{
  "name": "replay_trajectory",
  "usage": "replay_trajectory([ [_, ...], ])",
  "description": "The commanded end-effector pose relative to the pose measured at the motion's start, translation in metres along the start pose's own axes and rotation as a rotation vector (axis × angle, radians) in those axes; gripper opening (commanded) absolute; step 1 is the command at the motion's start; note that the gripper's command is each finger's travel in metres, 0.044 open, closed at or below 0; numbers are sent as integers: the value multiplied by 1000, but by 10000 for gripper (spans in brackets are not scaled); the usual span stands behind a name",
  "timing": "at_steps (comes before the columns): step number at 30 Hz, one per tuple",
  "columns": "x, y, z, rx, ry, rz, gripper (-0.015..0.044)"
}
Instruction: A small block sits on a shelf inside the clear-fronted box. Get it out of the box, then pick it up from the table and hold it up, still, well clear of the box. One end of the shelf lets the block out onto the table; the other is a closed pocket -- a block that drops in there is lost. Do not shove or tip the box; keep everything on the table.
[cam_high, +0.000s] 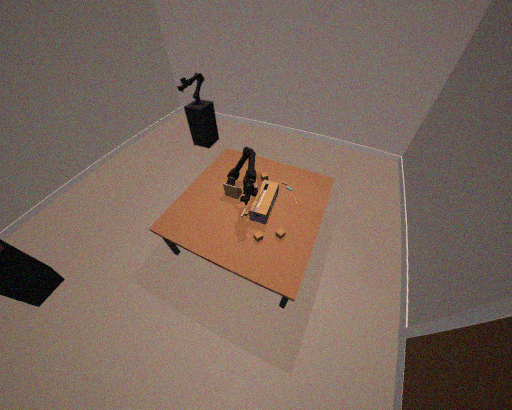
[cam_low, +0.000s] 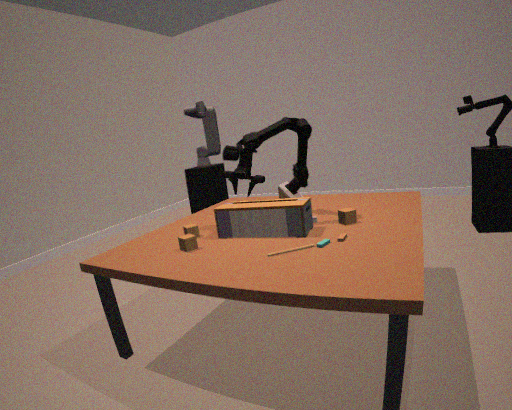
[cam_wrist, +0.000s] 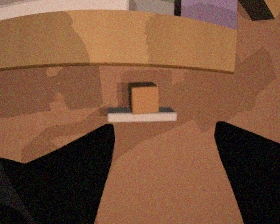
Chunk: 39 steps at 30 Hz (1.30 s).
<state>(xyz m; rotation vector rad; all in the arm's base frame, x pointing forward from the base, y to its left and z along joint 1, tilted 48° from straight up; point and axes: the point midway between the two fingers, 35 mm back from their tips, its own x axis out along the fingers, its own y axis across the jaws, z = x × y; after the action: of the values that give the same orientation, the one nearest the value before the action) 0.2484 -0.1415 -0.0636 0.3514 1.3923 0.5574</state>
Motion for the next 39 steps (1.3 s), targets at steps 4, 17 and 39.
replay_trajectory([
  [4,-3,-9,-5,1093,-70,143,285],
  [17,-5,-14,-8,1801,-38,275,285],
  [39,-9,-23,-13,2962,221,536,285],
])
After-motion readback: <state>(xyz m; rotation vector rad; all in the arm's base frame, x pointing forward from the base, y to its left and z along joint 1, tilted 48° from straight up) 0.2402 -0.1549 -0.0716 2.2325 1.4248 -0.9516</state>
